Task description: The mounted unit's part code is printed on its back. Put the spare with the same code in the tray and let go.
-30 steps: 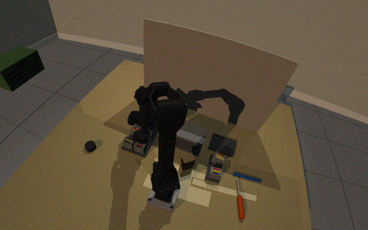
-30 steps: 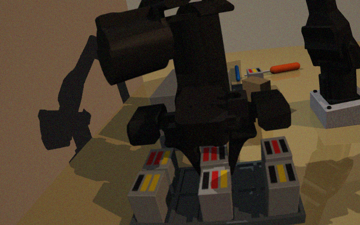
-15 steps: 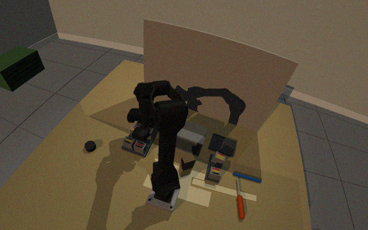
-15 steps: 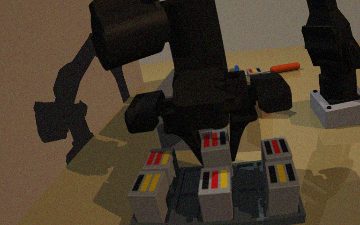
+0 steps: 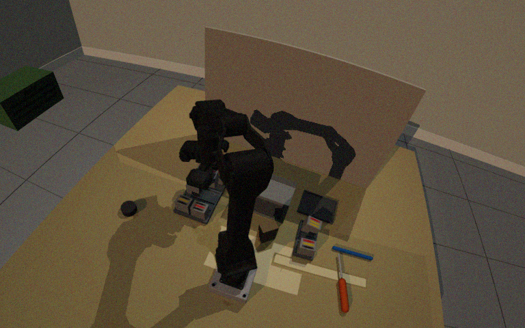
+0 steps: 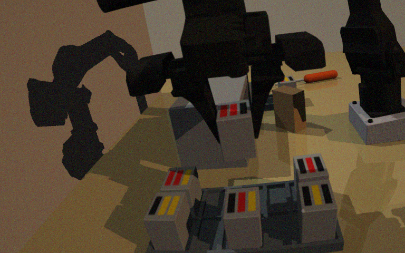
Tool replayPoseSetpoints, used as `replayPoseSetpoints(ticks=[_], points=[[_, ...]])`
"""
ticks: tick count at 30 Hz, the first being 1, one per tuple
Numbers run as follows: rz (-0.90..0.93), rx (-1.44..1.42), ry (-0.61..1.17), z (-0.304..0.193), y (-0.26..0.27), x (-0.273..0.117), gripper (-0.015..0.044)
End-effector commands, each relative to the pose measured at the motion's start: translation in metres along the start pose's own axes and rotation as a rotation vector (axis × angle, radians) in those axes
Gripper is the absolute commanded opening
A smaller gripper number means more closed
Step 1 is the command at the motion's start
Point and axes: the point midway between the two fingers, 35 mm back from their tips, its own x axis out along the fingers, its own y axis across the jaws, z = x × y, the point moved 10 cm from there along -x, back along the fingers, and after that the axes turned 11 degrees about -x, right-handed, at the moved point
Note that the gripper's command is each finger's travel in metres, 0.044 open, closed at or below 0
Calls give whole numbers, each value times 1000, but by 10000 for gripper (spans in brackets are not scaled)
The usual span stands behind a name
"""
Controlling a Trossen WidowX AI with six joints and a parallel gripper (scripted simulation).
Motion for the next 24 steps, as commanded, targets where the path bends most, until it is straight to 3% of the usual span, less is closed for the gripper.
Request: replayPoseSetpoints(ticks=[1,6,19,24], points=[[-13,5,-2,0,0,-4,0],[-2,0,-1,0,0,-4,0],[-11,5,-2,1,8,-70,0],[-12,5,-3,0,9,-77,0]])
